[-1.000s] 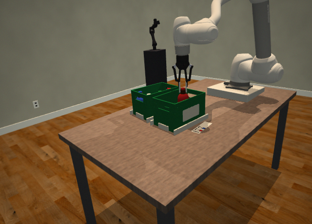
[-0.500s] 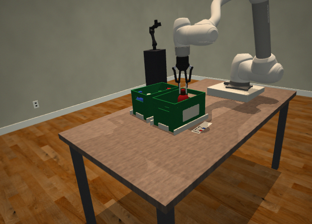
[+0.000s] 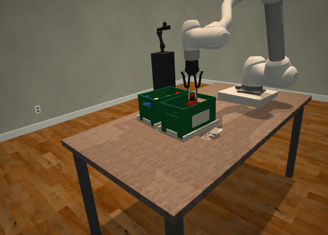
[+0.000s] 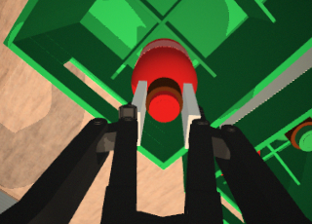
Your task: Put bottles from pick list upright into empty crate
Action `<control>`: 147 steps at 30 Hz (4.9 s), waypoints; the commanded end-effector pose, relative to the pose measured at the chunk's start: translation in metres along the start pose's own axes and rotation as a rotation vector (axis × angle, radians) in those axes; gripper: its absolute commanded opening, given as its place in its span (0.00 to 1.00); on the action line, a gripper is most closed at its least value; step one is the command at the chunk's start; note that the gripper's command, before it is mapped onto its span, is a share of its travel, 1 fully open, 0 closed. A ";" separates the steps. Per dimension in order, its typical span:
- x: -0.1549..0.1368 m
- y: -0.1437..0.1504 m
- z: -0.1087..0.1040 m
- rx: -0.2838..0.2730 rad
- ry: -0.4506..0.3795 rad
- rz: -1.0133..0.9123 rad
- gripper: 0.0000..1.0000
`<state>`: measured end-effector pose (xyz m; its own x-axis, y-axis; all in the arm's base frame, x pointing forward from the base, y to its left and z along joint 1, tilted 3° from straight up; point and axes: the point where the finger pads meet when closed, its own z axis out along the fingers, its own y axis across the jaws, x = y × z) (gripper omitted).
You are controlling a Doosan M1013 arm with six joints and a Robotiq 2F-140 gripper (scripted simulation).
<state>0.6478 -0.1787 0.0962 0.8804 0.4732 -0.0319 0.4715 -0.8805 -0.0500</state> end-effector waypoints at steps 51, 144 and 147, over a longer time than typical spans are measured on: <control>0.000 0.000 0.012 0.000 0.000 0.000 0.00; 0.000 0.000 0.004 0.000 0.000 0.000 0.38; 0.000 0.000 -0.004 0.000 0.000 0.000 0.38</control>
<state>0.6477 -0.1787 0.0947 0.8804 0.4732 -0.0318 0.4715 -0.8805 -0.0499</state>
